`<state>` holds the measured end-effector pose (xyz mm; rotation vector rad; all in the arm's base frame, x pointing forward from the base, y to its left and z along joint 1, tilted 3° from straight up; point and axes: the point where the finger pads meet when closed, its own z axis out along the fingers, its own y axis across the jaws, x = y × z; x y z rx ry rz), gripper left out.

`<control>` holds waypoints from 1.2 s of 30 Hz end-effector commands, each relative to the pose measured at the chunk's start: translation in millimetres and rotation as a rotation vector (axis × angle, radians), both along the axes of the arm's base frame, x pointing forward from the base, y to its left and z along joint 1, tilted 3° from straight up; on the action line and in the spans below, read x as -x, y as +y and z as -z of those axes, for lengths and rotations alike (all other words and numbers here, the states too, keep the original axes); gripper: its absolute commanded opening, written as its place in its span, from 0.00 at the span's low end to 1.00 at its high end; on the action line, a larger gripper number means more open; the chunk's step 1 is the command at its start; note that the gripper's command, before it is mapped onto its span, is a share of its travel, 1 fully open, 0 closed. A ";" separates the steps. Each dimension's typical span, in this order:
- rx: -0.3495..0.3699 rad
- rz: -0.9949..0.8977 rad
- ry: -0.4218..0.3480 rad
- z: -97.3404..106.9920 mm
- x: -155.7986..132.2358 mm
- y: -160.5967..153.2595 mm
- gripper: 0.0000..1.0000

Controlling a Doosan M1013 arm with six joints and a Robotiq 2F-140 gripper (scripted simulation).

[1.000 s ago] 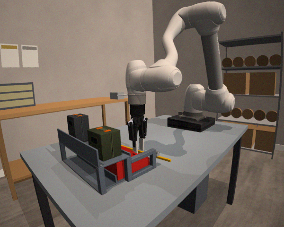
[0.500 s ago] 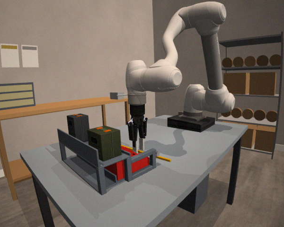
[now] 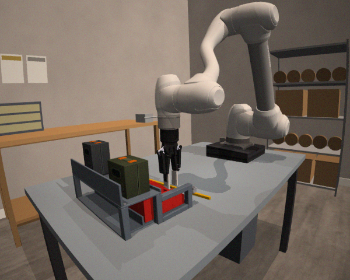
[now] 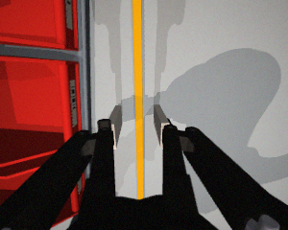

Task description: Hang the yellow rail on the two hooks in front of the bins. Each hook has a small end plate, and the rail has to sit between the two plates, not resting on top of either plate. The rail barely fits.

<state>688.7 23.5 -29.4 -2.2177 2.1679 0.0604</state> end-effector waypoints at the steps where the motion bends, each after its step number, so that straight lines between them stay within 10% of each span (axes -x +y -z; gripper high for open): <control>1: -0.005 0.001 0.004 3.7 4.3 4.9 0.37; 25: -0.005 0.001 0.004 1.4 1.6 2.4 0.37; 26: 0.000 0.000 0.000 0.1 0.2 0.1 0.10; 36: 0.000 0.000 0.000 0.1 0.2 0.1 0.10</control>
